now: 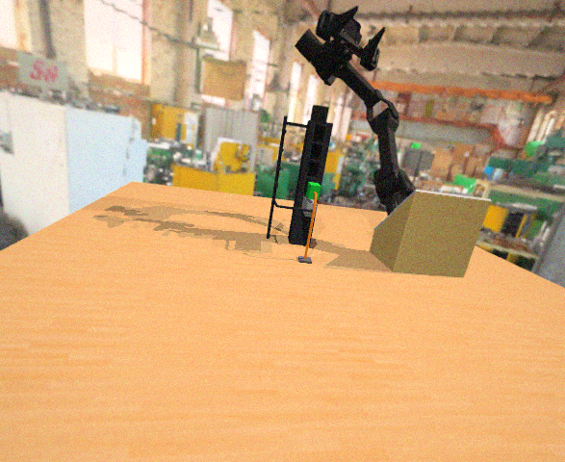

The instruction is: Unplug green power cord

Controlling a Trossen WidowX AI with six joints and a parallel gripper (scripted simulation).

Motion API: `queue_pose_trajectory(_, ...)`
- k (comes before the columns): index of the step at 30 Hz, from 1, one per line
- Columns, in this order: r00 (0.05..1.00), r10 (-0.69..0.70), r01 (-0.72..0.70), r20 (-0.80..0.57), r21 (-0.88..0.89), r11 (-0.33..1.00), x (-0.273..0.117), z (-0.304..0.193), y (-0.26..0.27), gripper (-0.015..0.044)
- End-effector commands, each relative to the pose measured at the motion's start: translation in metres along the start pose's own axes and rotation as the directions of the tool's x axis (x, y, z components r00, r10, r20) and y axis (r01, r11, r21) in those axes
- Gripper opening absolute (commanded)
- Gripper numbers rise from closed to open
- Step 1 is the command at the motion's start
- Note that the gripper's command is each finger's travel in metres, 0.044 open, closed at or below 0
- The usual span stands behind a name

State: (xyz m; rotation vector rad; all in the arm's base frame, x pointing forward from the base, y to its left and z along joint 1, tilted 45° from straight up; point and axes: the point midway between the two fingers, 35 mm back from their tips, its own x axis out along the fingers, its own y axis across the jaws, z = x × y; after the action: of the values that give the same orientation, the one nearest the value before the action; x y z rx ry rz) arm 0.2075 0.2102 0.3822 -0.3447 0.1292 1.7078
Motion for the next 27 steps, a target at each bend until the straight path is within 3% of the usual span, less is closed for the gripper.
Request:
queue_pose_trajectory(1,1.000,0.000,0.000,-0.009,0.007,1.000,0.001,-0.002,-0.001,0.0374)
queue_pose_trajectory(9,0.907,0.055,0.075,-0.418,0.289,0.954,0.029,-0.118,-0.033,0.0164)
queue_pose_trajectory(14,0.711,0.162,0.186,-0.685,0.404,0.896,0.034,-0.202,-0.036,0.0160)
queue_pose_trajectory(20,0.337,0.294,0.328,-0.895,0.404,0.854,0.022,-0.290,-0.026,0.0160)
queue_pose_trajectory(23,0.066,0.335,0.380,-0.940,0.334,0.862,0.007,-0.332,-0.018,0.0160)
queue_pose_trajectory(27,-0.311,0.307,0.367,-0.900,0.184,0.912,-0.018,-0.373,-0.011,0.0160)
